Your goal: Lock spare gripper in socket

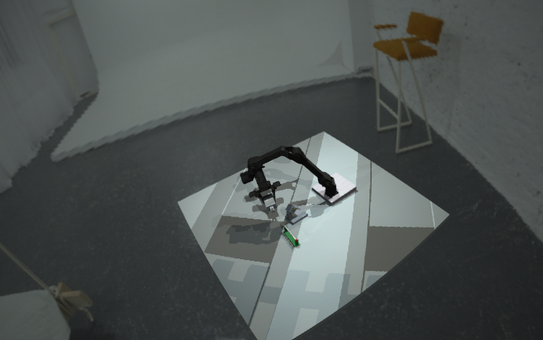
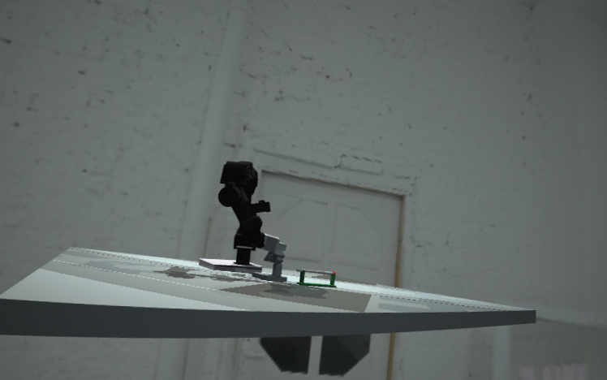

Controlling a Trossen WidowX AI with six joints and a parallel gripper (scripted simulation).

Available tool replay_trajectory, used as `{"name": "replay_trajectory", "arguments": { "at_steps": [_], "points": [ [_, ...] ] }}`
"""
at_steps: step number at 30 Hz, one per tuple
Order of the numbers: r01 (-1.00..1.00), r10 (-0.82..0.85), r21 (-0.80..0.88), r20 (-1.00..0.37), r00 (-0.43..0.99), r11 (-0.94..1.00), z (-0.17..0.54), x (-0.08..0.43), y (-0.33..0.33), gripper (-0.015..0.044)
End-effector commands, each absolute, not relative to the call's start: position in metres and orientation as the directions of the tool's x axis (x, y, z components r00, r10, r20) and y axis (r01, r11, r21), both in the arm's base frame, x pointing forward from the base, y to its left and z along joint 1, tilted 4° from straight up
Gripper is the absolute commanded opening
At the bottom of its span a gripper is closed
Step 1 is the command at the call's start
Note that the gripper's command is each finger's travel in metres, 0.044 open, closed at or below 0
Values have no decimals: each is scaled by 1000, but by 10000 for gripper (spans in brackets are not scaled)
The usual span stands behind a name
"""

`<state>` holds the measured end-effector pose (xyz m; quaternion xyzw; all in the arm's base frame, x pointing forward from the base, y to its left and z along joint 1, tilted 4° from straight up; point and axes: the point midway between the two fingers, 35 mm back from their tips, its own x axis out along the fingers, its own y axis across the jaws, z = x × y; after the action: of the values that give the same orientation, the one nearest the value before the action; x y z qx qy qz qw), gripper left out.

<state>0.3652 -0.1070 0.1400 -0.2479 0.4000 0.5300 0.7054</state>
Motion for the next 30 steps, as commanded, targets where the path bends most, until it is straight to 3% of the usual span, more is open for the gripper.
{"name": "replay_trajectory", "arguments": {
  "at_steps": [1, 30],
  "points": [
    [-948, 526, 72, -844, 107, 309, 147, 364, -95, 0],
    [-953, 287, 146, -956, -66, 266, 142, 339, -12, 0]
  ]
}}
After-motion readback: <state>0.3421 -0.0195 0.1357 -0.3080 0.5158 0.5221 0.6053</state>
